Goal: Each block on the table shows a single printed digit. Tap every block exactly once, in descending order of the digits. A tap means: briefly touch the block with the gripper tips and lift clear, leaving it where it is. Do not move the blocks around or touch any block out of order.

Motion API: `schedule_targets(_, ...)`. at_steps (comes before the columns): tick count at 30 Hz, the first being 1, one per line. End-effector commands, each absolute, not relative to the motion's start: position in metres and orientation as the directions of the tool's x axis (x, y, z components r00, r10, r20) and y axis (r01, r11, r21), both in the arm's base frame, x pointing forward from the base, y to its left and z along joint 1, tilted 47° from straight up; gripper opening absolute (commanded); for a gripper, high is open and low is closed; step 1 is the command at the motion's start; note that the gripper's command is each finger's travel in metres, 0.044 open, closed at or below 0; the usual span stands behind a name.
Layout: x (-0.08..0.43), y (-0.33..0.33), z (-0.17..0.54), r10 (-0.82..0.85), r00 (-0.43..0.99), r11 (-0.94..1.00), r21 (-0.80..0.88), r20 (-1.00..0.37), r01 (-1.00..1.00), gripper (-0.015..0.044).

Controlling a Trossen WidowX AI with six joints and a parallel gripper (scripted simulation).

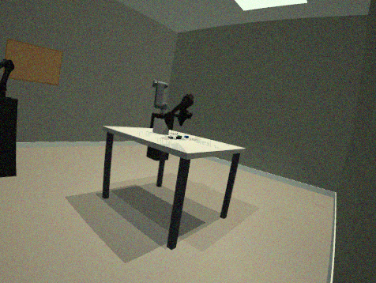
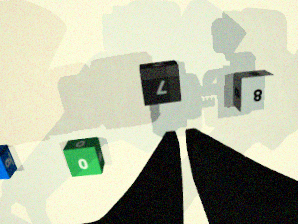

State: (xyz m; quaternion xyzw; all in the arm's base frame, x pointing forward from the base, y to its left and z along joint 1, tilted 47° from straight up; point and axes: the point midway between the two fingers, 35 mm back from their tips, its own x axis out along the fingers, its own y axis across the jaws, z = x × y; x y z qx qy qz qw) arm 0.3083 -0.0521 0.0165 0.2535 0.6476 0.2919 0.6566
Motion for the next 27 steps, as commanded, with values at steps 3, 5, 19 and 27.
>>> schedule_targets(3, 0.303, 0.004, -0.029, 0.721, -0.025, 0.691, 0.721, -0.692, -0.052, 0.002)
schedule_targets(5, 0.302, 0.006, -0.03, 0.721, -0.025, 0.69, 0.722, -0.692, -0.052, 0.002)
schedule_targets(19, 0.302, 0.016, -0.04, 0.722, -0.025, 0.69, 0.722, -0.692, -0.052, 0.002)
schedule_targets(27, 0.302, 0.025, -0.048, 0.722, -0.025, 0.69, 0.722, -0.691, -0.052, 0.002)
